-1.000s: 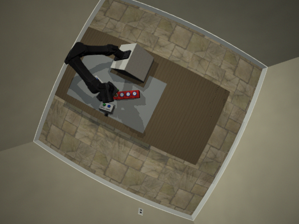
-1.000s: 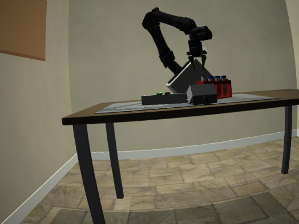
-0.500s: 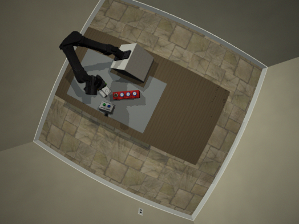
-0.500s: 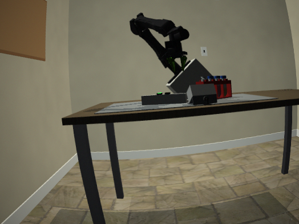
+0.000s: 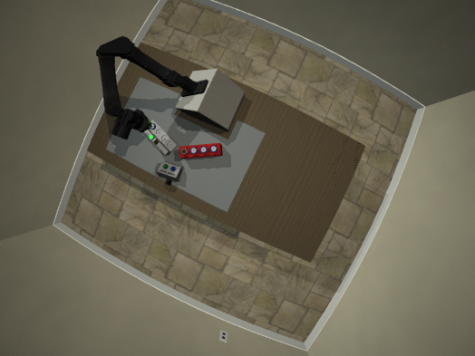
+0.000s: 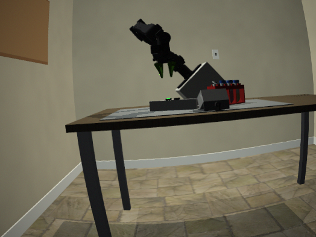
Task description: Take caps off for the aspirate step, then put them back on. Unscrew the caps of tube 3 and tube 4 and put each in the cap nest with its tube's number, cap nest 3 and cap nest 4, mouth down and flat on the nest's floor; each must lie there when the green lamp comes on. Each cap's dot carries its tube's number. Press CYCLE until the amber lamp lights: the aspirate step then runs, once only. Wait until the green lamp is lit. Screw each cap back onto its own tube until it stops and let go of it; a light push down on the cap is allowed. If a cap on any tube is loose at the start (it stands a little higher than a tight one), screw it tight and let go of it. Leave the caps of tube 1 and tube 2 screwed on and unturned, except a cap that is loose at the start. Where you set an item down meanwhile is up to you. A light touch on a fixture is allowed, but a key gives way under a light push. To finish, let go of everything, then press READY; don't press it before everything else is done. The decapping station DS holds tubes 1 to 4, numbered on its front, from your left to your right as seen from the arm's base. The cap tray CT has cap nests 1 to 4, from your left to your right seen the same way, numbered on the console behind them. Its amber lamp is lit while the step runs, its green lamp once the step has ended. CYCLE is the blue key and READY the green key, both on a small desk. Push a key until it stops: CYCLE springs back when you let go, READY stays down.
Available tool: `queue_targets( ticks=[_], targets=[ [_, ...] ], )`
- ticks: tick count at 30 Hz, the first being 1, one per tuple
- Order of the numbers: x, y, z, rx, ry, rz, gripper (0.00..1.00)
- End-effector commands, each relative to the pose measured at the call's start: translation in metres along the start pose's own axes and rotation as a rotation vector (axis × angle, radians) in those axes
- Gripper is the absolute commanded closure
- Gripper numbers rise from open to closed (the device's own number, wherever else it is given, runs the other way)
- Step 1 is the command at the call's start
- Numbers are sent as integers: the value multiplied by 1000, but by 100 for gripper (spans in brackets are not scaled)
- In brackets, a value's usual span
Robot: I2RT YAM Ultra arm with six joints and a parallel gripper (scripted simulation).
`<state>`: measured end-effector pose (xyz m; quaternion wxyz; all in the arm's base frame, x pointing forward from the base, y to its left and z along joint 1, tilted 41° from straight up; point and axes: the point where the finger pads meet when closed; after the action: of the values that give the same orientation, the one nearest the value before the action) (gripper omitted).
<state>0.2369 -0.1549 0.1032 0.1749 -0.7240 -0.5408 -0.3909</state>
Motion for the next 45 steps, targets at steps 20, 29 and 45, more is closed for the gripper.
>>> queue_targets(
  ticks=[20, 29, 45],
  targets=[
    [-39, 12, -41, 64, -6, -21, 53],
    [-74, 14, -42, 65, -7, -21, 53],
    [-124, 15, -42, 65, -8, -21, 53]
  ],
)
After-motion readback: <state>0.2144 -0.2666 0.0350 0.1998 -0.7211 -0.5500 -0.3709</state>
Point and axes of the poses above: the point where the finger pads meet when closed, its own x axis back along the fingers, its own z axis across the jaws, y = z × x, and after that the axes turned 10 degrees about x, right-handed
